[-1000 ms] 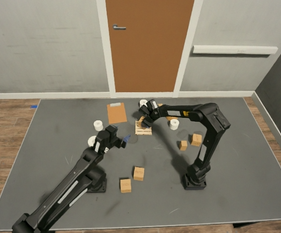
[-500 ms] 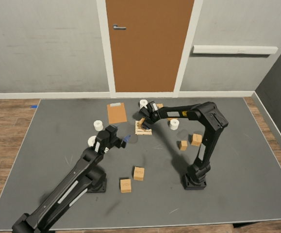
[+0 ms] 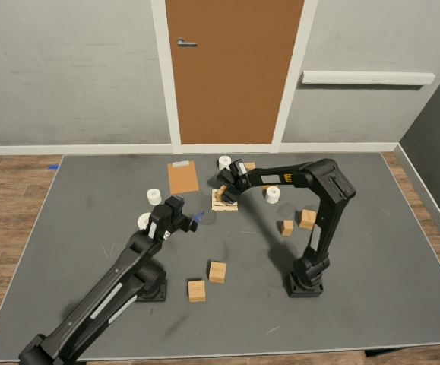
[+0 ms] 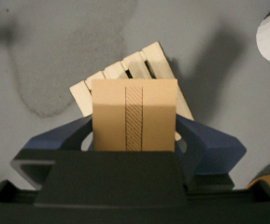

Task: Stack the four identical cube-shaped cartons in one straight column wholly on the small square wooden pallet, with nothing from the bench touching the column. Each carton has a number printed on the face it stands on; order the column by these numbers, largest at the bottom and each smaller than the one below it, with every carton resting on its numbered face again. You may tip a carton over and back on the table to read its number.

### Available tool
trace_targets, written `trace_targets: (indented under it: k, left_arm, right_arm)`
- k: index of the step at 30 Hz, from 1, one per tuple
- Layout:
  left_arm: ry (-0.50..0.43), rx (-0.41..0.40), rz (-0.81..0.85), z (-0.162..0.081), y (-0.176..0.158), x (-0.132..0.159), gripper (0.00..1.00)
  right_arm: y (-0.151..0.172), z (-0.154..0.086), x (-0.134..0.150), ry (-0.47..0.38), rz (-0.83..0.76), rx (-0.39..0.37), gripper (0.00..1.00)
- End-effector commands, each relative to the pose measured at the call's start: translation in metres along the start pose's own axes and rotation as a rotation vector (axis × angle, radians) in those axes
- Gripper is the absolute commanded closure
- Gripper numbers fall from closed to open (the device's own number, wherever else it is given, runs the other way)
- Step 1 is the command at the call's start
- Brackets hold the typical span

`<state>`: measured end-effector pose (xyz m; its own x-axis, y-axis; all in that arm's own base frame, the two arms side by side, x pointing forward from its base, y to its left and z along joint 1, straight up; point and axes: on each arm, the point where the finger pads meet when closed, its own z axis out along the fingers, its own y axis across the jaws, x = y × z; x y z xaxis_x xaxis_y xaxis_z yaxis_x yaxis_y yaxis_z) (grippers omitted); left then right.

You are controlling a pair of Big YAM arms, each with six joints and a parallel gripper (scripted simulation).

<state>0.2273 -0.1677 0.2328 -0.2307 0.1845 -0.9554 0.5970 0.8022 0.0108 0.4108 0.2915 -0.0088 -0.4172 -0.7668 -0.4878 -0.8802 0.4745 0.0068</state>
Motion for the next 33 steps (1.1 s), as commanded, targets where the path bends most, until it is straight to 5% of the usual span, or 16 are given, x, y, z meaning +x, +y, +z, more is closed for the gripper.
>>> trace_targets:
  k: [1,24,27,33]
  left_arm:
    - [-0.024,-0.004,-0.013,-0.001,0.001,-0.010,0.00]
    - [-0.024,-0.004,-0.013,-0.001,0.001,-0.010,0.00]
    - [-0.024,-0.004,-0.013,-0.001,0.001,-0.010,0.00]
    - [-0.024,-0.004,-0.013,-0.001,0.001,-0.010,0.00]
  right_arm:
    - [0.001,0.008,0.005,-0.002,-0.013,-0.003,0.45]
    - [-0.002,0.007,-0.001,-0.021,-0.018,0.007,0.45]
    - [-0.002,0.005,-0.003,-0.019,-0.008,0.008,0.17]
    - [-0.003,-0.004,0.012,-0.009,-0.006,0.006,0.17]
